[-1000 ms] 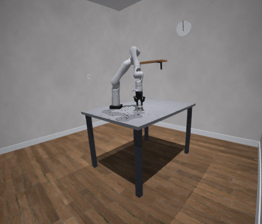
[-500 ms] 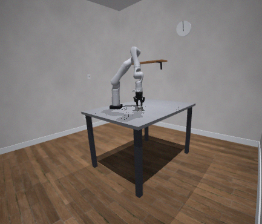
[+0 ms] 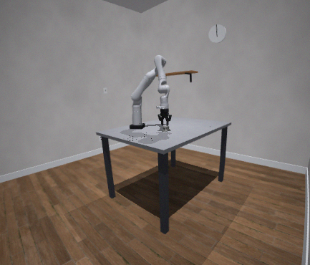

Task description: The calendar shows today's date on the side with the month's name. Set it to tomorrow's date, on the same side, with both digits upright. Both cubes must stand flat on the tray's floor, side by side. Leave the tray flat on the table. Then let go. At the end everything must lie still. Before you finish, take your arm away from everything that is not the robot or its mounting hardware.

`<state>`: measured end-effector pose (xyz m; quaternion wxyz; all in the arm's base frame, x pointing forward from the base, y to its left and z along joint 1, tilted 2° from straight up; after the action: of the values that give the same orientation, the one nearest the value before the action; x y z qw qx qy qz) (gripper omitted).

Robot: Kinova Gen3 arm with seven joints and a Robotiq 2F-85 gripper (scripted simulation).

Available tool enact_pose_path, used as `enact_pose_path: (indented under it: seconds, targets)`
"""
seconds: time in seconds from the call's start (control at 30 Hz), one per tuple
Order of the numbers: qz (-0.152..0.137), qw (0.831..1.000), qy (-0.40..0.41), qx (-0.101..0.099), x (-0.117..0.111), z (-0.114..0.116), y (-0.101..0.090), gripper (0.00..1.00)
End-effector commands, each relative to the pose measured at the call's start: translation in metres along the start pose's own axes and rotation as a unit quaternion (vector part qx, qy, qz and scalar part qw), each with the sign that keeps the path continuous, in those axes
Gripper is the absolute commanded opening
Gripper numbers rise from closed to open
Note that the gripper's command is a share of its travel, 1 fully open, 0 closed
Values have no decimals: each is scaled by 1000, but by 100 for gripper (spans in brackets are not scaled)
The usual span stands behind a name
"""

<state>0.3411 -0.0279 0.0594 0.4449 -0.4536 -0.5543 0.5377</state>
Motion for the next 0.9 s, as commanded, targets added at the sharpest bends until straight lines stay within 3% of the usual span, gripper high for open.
enact_pose_path:
  seconds: [0.0,0.87]
  targets:
    - [0,1000,0,-1,0,0,0,48]
    - [0,1000,0,-1,0,0,5,48]
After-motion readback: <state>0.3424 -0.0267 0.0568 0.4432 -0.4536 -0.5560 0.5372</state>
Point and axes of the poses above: the point where the finger pads meet when closed, its own y axis out along the fingers, its own z axis across the jaws, x = y × z, the point moved 2 cm from there along -y, back along the fingers, and after that the axes turned 13 degrees about -y, right-handed, at the moved point
